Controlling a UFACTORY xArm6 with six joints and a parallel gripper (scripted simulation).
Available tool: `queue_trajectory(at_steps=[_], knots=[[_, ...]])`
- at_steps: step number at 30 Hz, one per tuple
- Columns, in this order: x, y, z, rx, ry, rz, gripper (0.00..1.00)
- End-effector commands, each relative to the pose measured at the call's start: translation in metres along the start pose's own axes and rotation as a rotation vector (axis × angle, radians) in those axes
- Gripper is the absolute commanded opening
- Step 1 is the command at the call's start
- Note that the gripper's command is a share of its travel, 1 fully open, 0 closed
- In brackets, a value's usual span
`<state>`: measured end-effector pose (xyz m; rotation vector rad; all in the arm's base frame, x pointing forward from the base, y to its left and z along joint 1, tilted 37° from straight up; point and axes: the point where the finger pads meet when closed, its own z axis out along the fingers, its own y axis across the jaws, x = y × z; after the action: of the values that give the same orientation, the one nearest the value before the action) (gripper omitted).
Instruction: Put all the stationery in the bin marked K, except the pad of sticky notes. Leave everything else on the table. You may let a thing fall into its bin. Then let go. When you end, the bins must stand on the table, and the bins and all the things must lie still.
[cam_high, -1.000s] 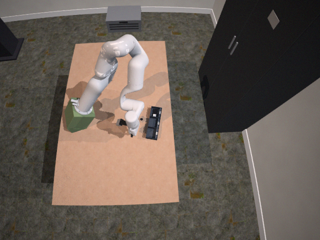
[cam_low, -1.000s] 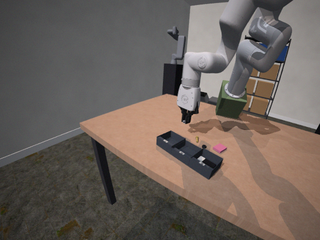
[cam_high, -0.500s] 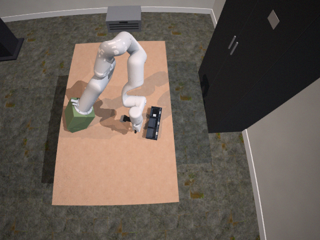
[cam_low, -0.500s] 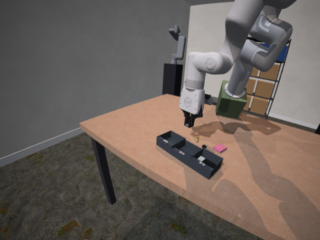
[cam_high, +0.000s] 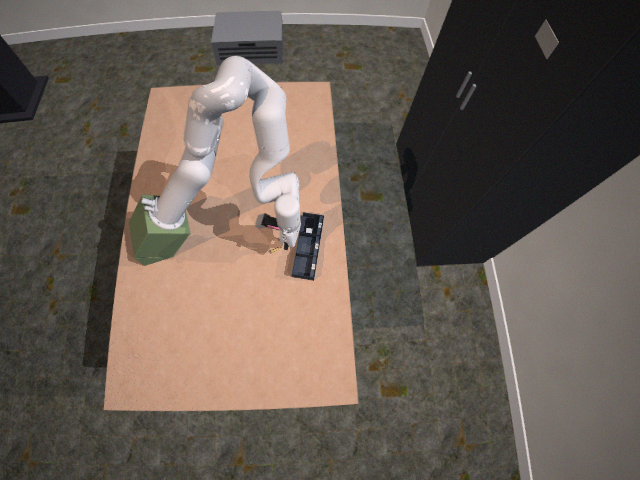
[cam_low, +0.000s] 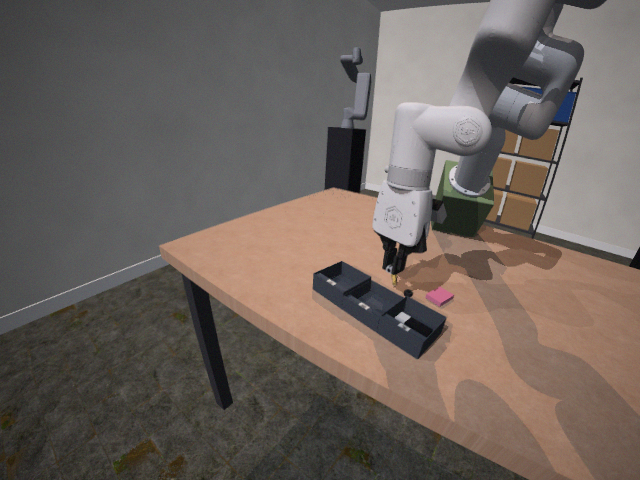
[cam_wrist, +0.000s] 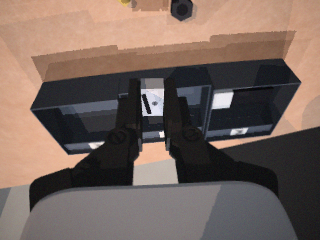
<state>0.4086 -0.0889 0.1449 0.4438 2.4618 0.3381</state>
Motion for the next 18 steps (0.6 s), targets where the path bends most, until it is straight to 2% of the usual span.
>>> queue_trajectory(at_steps=[1, 4, 16, 18], knots=[[-0.008, 0.015, 0.000, 0.011, 0.015, 0.003, 0.00], [-0.014, 0.027, 0.000, 0.011, 0.015, 0.003, 0.00], [-0.045, 0.092, 0.002, -0.001, 0.007, -0.446, 0.00], [-0.045, 0.092, 0.002, -0.001, 0.007, -0.446, 0.00]])
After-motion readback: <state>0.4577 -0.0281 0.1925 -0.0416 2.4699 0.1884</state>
